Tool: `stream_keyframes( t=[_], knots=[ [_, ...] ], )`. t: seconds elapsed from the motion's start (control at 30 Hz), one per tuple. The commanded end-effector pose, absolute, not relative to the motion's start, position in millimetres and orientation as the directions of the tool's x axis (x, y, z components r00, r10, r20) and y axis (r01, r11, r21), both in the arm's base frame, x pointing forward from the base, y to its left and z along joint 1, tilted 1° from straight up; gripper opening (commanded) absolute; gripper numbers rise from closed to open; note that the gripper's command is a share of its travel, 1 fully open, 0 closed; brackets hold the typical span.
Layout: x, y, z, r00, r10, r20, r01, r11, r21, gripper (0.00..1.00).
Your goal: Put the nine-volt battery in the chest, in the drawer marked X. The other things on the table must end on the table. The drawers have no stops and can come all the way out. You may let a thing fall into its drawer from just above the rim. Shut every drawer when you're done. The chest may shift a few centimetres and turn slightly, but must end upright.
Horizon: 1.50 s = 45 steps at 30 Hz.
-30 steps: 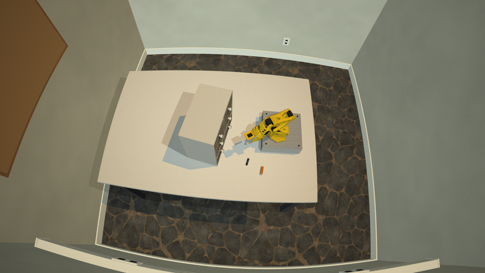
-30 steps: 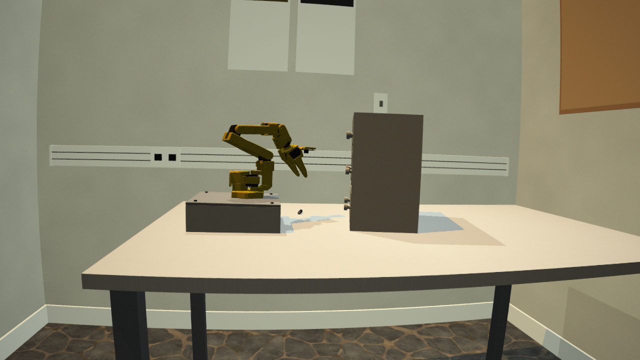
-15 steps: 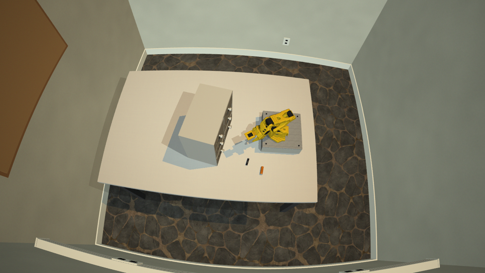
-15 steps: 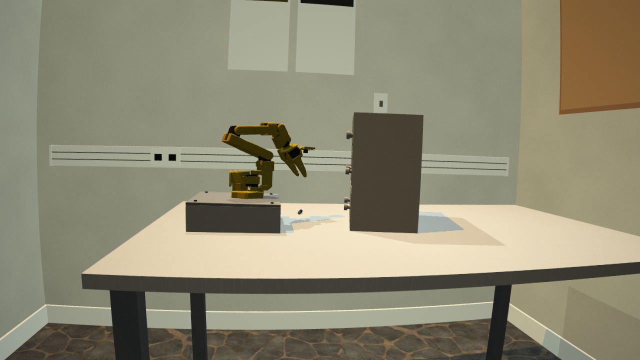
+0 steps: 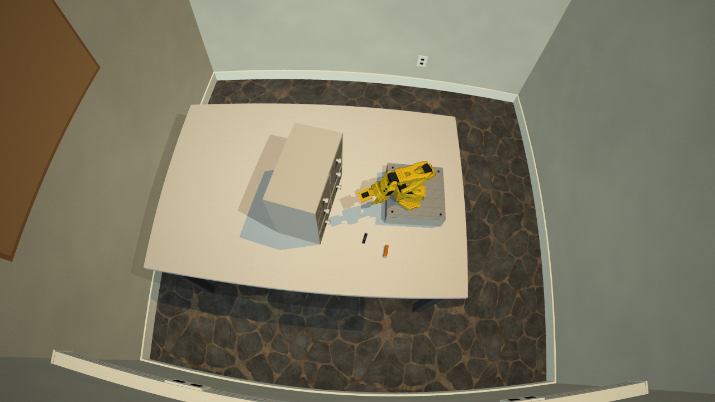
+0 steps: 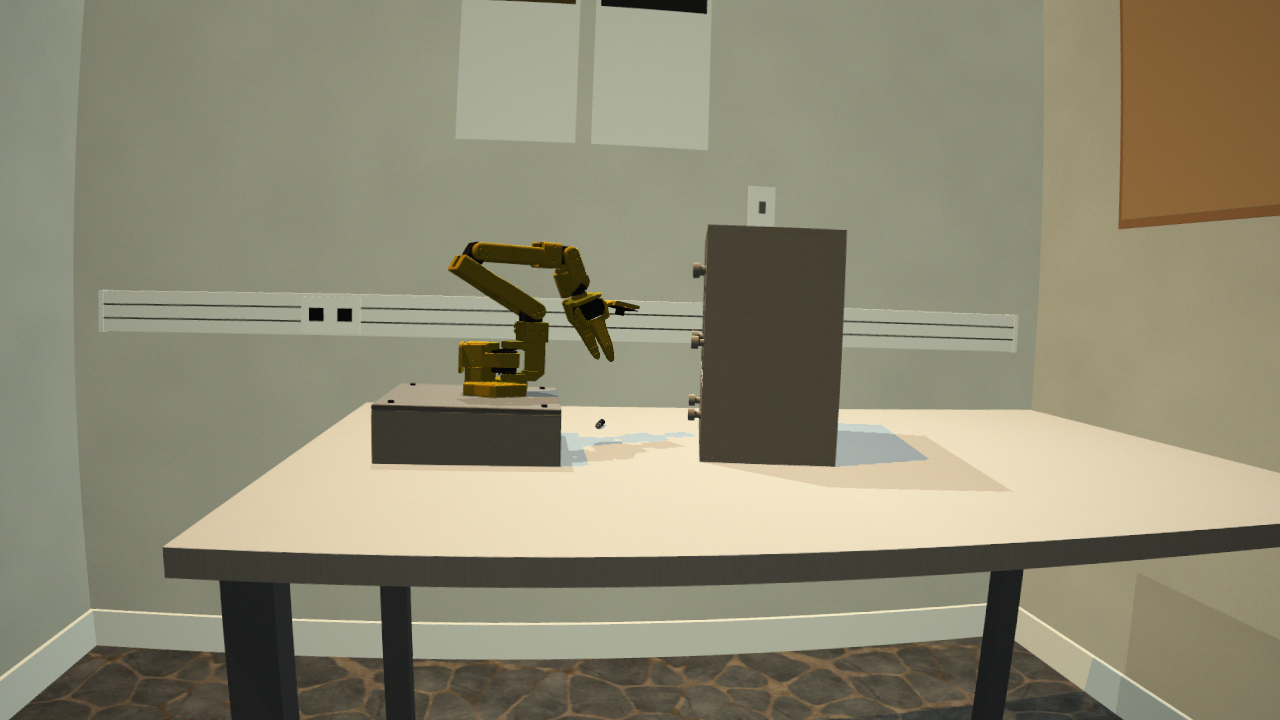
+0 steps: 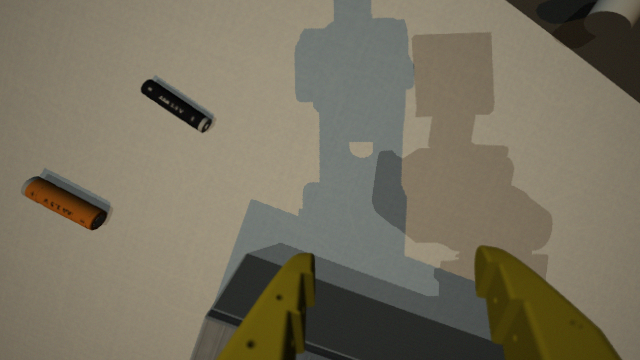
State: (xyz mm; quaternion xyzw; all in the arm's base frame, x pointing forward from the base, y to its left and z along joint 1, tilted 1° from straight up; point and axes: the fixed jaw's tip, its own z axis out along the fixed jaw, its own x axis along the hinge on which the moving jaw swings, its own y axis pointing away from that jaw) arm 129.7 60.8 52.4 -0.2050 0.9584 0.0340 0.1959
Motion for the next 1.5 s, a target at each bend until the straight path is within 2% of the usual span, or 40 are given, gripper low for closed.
stream_keyframes(
  t=[0.0,0.4,0.77,1.47],
  knots=[
    [131.7,45.5,49.1,-0.907,-0.312,-0.281,-0.321,0.947,-0.015,0.27],
    [129.3,9.7,38.3,-0.997,-0.076,-0.011,-0.076,0.997,-0.001,0.33],
    [129.3,9.5,38.2,-0.997,-0.074,-0.009,-0.074,0.997,-0.001,0.40],
    [129.3,9.5,38.2,-0.997,-0.074,-0.009,-0.074,0.997,-0.001,0.40]
  ],
)
